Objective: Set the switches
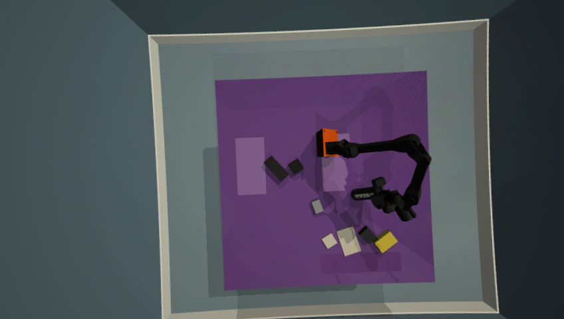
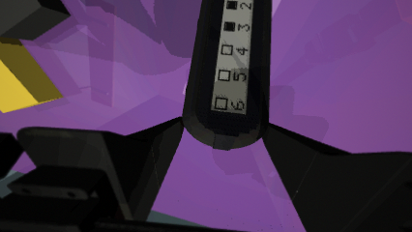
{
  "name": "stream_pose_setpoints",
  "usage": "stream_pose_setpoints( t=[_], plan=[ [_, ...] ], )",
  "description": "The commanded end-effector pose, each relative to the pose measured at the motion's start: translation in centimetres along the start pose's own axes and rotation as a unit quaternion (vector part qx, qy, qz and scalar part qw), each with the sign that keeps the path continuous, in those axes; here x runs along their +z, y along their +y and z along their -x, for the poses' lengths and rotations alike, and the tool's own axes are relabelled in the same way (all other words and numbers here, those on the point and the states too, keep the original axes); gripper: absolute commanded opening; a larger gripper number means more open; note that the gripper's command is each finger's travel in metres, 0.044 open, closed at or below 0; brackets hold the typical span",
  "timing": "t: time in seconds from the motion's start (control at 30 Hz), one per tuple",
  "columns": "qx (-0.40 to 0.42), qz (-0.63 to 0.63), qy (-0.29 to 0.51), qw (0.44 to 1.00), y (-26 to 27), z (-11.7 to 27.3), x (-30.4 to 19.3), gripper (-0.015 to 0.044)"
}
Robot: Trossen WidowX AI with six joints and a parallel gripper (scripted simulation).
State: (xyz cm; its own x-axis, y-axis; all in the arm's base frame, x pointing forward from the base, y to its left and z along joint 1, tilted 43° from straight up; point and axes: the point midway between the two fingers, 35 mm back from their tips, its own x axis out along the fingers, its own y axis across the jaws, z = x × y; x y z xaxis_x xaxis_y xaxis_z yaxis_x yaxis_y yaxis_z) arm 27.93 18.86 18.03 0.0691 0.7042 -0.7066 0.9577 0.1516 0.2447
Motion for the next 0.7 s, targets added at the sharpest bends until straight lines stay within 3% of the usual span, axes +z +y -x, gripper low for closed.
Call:
stream_pose_setpoints(
  t=[0.0,0.67],
  plan=[
    [-0.005,-0.008,-0.009,1.0,-0.4,-0.5,0.4,0.0338],
    [-0.005,-0.008,-0.008,1.0,-0.4,-1.7,-0.6,0.0338]
  ],
)
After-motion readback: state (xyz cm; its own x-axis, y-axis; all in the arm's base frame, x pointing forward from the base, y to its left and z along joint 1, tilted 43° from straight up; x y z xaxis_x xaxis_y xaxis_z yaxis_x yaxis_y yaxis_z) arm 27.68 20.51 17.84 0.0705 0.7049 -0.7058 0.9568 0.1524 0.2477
